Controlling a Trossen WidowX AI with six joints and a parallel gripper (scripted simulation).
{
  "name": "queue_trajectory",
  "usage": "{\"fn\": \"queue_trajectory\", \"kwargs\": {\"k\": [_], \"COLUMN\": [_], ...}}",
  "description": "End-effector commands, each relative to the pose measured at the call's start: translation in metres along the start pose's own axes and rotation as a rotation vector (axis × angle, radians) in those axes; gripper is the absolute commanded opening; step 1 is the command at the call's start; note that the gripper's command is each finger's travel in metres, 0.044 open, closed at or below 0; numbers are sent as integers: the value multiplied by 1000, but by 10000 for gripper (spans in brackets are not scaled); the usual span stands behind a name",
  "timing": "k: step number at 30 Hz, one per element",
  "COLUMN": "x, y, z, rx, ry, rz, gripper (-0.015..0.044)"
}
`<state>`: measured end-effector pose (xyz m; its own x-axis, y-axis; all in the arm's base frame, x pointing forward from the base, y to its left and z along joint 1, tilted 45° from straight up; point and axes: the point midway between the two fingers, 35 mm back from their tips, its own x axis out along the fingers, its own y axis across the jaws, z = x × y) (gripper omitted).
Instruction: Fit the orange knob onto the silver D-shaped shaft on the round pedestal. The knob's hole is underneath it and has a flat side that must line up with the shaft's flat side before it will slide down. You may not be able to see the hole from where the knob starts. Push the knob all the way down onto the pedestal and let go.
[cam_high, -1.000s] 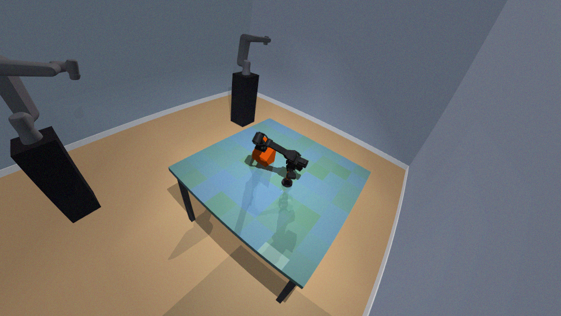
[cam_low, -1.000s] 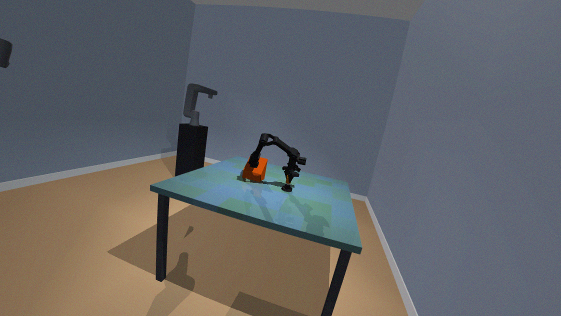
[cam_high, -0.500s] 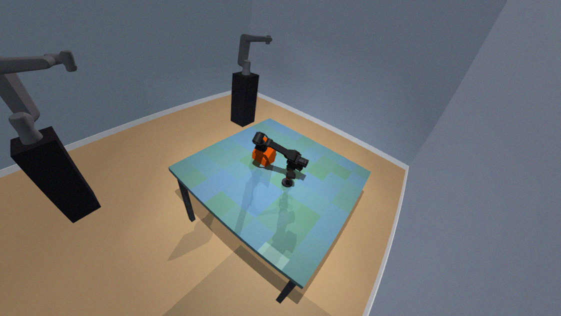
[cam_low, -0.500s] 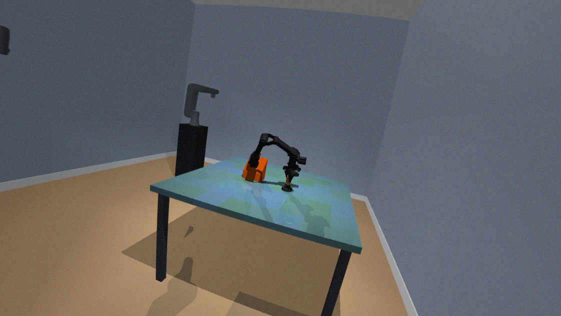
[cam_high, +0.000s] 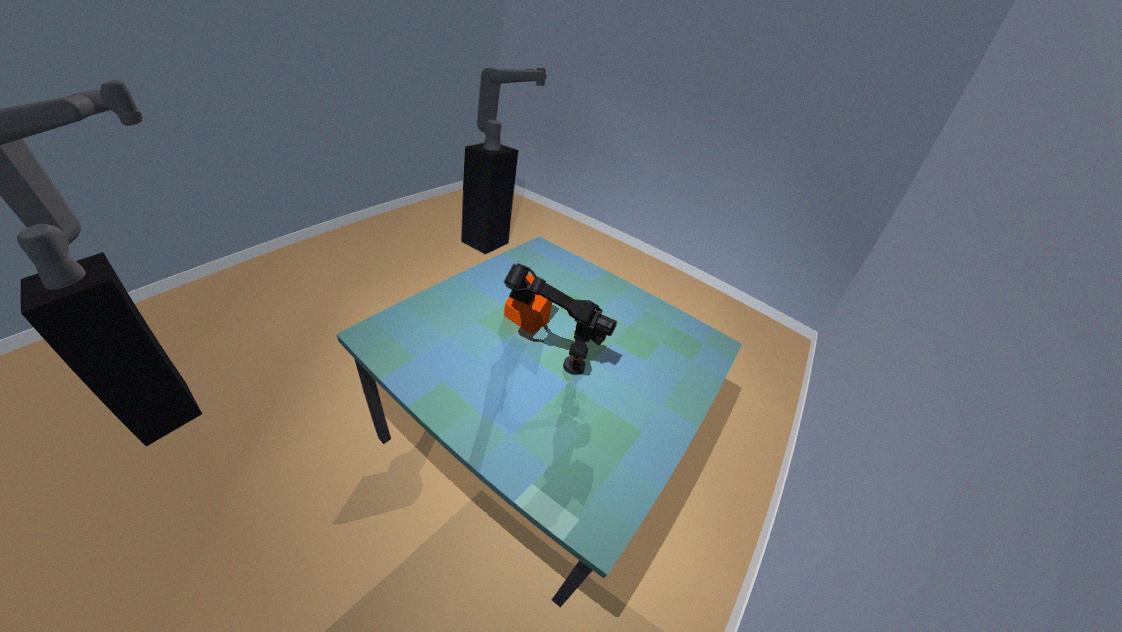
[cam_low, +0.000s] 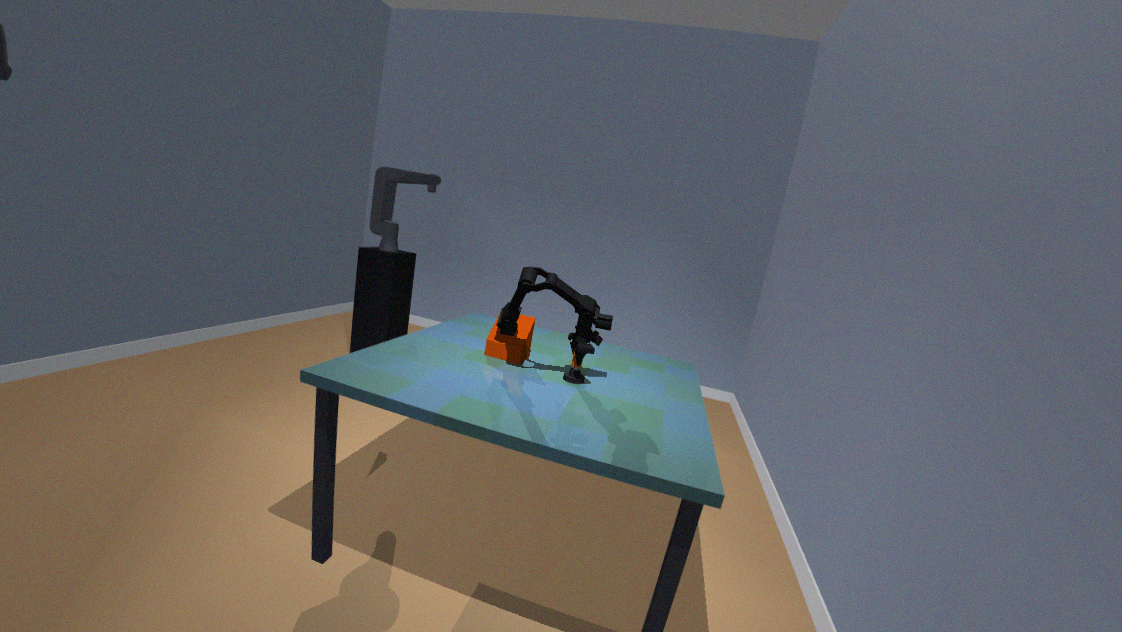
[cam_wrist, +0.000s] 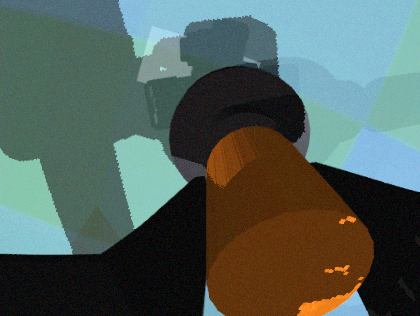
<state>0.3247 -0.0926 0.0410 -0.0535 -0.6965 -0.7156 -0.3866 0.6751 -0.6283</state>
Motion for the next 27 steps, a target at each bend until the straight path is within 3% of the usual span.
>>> {"fn": "queue_trajectory", "kwargs": {"k": [1,17,27], "x": [0,-4,-2], "y": [-1,-1,-1], "z": [0,1,1], "rx": [9,9,219], "ry": [0,0,0], "rz": [-4,-3,-4], "gripper": [0,0,0]}}
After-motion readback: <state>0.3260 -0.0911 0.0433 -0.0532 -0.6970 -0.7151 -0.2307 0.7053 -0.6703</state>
